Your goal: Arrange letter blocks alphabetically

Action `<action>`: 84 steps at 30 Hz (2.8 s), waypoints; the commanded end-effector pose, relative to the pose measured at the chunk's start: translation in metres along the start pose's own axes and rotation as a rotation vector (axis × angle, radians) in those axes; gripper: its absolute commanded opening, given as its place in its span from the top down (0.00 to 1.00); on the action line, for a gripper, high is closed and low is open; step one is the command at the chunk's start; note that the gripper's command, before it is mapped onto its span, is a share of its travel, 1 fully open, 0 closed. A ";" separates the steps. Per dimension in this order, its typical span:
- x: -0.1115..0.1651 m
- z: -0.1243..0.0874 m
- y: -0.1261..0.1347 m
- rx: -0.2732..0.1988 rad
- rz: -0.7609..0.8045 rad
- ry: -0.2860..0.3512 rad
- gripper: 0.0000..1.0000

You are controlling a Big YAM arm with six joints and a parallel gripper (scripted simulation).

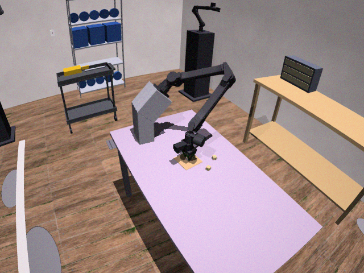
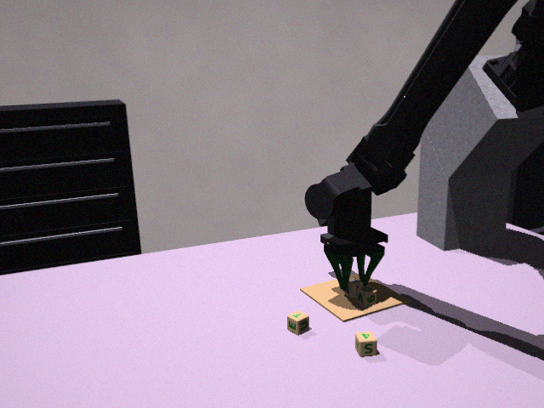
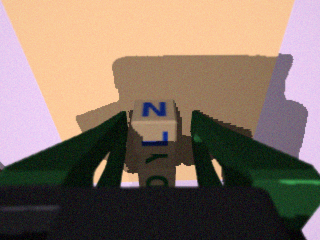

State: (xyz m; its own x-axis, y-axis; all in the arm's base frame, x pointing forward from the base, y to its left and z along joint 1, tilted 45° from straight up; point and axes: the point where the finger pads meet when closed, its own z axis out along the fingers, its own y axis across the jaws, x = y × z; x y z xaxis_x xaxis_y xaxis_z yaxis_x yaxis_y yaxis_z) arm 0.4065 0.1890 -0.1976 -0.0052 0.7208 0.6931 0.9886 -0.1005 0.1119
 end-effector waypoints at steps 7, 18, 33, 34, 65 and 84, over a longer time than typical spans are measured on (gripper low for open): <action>-0.002 -0.026 0.005 -0.018 0.006 -0.003 0.58; -0.002 -0.039 0.005 -0.018 0.006 -0.004 0.58; 0.000 -0.049 0.007 -0.019 0.000 -0.003 0.58; -0.001 -0.050 0.007 -0.021 0.002 -0.003 0.58; -0.001 -0.089 0.009 -0.026 -0.001 -0.001 0.58; 0.002 -0.092 0.007 -0.016 -0.002 -0.002 0.00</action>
State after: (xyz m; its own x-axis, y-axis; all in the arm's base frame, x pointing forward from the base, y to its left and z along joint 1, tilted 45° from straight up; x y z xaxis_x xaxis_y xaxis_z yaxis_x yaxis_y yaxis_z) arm 0.3957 0.1326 -0.1374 -0.0094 0.7214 0.6924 0.9882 -0.0990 0.1166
